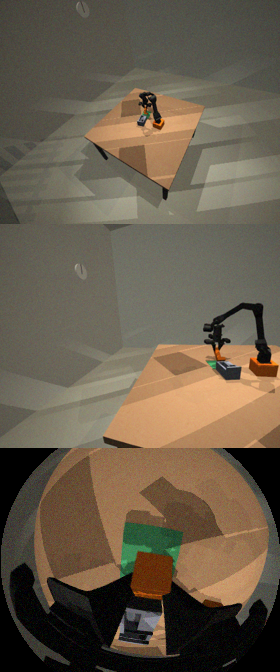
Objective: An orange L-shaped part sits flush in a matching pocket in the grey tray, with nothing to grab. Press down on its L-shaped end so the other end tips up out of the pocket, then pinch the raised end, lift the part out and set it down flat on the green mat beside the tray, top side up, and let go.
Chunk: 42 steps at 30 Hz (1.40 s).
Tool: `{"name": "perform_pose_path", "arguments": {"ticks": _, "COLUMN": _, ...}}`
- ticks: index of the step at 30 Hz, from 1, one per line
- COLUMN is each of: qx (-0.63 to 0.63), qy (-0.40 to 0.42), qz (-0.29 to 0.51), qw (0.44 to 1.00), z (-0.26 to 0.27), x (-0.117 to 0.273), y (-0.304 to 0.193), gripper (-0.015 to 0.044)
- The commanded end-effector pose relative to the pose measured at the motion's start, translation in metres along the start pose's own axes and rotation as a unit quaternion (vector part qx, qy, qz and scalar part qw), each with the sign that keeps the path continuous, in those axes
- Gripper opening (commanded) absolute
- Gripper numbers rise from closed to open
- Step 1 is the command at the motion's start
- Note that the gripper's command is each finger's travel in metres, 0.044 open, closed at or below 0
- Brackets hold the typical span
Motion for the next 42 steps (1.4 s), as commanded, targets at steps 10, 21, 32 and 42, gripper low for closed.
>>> {"name": "perform_pose_path", "arguments": {"ticks": 10, "qx": 0.000, "qy": 0.001, "qz": 0.002, "qw": 1.000, "z": 0.000, "x": -0.021, "y": 0.000, "gripper": 0.0000}}
{"name": "perform_pose_path", "arguments": {"ticks": 21, "qx": 0.000, "qy": 0.001, "qz": 0.002, "qw": 1.000, "z": 0.000, "x": -0.036, "y": -0.001, "gripper": 0.0000}}
{"name": "perform_pose_path", "arguments": {"ticks": 32, "qx": 0.002, "qy": -0.001, "qz": 0.001, "qw": 1.000, "z": 0.000, "x": -0.035, "y": 0.000, "gripper": 0.0053}}
{"name": "perform_pose_path", "arguments": {"ticks": 42, "qx": 0.002, "qy": 0.000, "qz": 0.001, "qw": 1.000, "z": 0.001, "x": -0.020, "y": 0.001, "gripper": 0.0315}}
Point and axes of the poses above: the point midway between the two fingers, 35 mm back from their tips, its own x axis back along the fingers, its own z axis across the jaws, y = z × x, the point moved 8 cm from there along x, back along the fingers, and after that the axes turned 2 degrees about -x, right-handed, at the moved point
